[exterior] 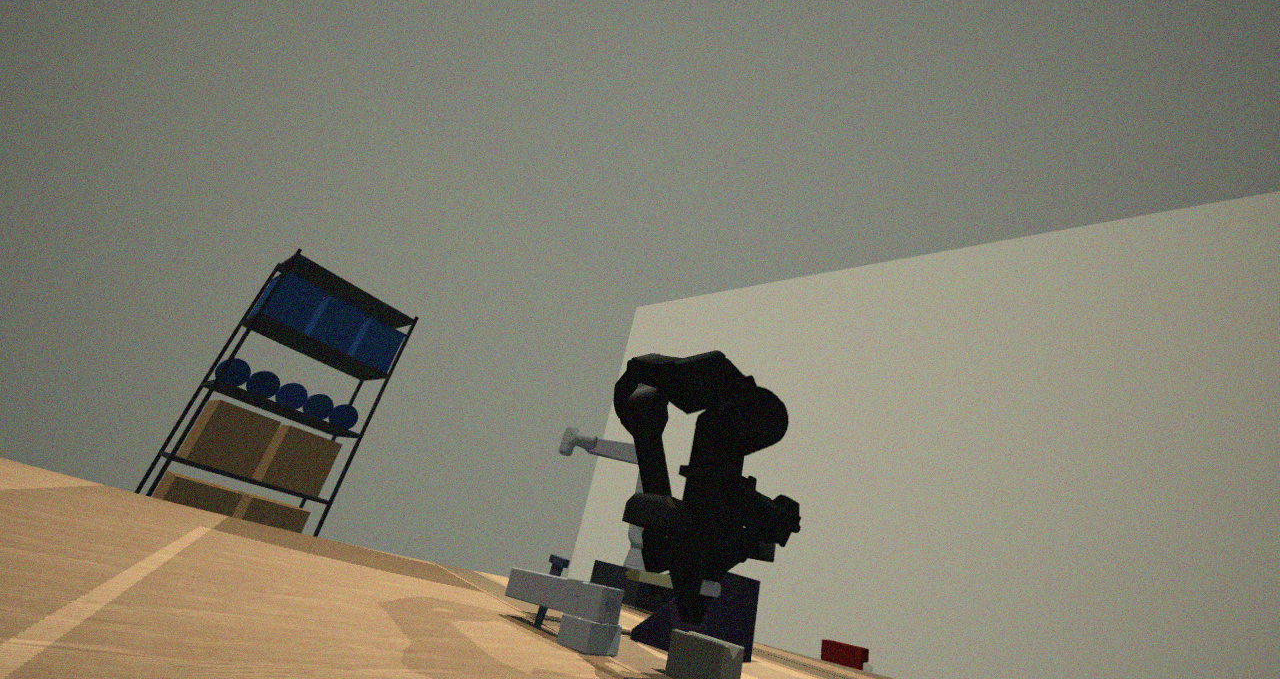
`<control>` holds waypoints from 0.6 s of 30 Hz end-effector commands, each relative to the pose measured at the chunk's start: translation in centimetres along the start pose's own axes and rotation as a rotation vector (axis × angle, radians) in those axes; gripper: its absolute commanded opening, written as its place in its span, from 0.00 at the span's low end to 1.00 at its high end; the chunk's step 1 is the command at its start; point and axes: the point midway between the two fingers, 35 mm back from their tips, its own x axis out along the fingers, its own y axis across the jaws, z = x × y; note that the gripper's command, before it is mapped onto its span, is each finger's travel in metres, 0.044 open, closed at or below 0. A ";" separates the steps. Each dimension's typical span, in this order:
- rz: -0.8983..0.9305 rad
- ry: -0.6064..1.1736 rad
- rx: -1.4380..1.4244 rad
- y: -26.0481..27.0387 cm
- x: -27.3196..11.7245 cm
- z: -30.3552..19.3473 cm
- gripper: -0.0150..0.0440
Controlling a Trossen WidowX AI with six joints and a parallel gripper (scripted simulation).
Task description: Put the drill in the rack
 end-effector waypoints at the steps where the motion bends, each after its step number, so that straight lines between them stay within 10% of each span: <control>1: 0.000 -0.004 0.005 0.0 -0.3 0.1 0.25; 18: 0.000 -0.004 0.005 0.1 -1.0 0.2 0.25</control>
